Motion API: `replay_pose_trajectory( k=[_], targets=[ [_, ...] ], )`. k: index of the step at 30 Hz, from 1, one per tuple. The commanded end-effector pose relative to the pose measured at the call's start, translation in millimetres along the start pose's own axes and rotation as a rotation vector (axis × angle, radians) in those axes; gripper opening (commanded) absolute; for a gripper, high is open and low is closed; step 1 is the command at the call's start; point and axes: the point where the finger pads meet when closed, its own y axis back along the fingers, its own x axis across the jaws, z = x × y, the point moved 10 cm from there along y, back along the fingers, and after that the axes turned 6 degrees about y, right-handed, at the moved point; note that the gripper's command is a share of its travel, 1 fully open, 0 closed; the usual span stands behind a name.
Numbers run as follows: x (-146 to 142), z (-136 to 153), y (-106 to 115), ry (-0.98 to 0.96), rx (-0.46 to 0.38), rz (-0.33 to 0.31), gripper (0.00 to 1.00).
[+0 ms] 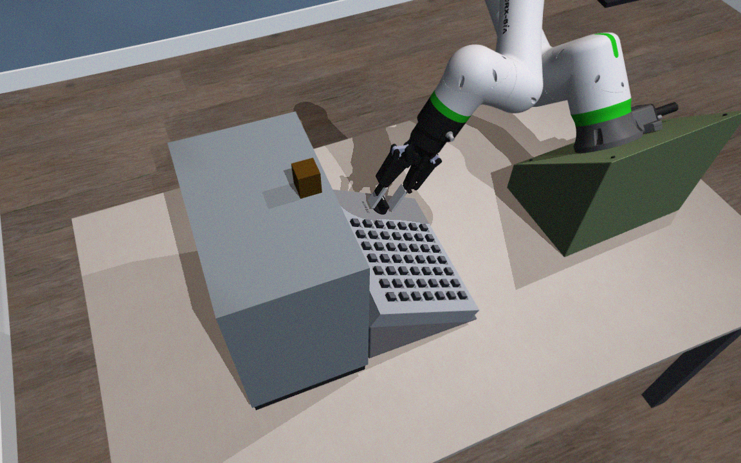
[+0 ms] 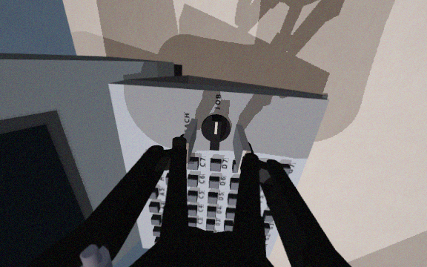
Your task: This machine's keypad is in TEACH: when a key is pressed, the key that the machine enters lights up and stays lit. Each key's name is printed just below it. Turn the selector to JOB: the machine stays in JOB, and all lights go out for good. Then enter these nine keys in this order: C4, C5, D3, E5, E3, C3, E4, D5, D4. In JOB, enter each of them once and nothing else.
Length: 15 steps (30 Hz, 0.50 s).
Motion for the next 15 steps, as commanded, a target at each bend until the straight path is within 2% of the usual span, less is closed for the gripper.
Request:
replay_pose_trajectory(
  k=[1,7,15],
  targets=[
    [0.0,0.0,1.9,0.000,0.000,0.000,0.33],
    [0.0,0.0,8.1,0.000,0.000,0.000,0.33],
    [0.0,0.0,28.0,0.000,0.000,0.000,0.33]
  ],
)
